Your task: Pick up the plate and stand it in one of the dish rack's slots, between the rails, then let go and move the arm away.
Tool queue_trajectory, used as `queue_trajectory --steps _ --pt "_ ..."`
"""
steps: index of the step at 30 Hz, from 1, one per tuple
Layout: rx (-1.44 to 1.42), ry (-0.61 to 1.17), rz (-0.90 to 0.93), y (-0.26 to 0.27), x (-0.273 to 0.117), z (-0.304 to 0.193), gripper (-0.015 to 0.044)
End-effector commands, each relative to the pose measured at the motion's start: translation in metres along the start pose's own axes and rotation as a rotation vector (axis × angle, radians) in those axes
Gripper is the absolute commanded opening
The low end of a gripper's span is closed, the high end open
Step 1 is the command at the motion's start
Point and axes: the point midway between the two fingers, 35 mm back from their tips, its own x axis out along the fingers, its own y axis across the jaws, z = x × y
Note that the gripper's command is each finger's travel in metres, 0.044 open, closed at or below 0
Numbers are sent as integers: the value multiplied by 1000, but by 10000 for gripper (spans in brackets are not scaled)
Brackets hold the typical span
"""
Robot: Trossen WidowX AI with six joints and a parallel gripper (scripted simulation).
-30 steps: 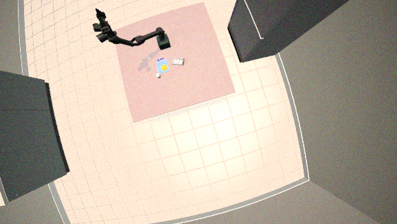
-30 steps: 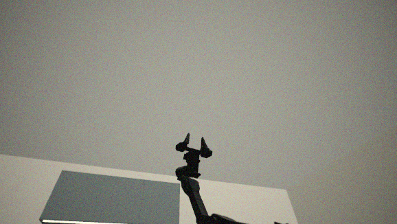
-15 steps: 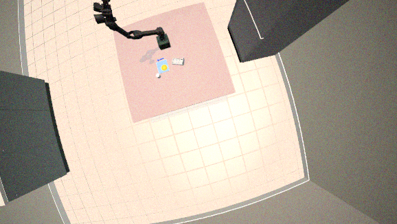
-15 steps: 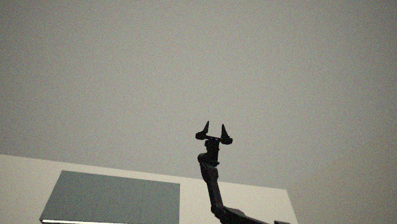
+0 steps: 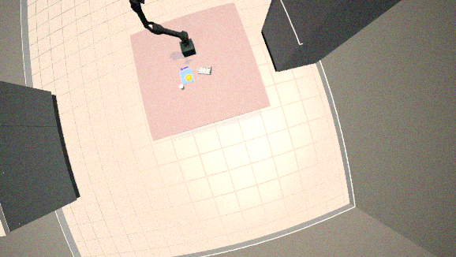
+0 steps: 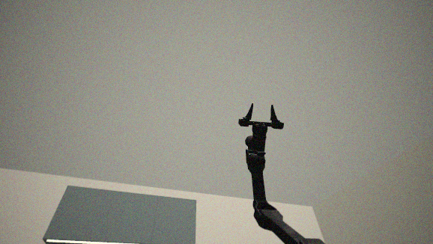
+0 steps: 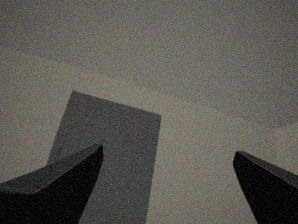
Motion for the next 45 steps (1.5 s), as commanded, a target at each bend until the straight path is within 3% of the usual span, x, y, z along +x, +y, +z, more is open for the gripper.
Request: queue_trajectory --steps 1,13,22,33,45 --pt "-54 129 -35 9 38 -42 400" --pt "-164 452 -188 -11 103 -160 400" --pt "-210 704 -338 -63 118 -254 400" --pt "-202 981 -558 -145 89 -351 400" --pt "-131 1280 -769 -233 6 -441 400"
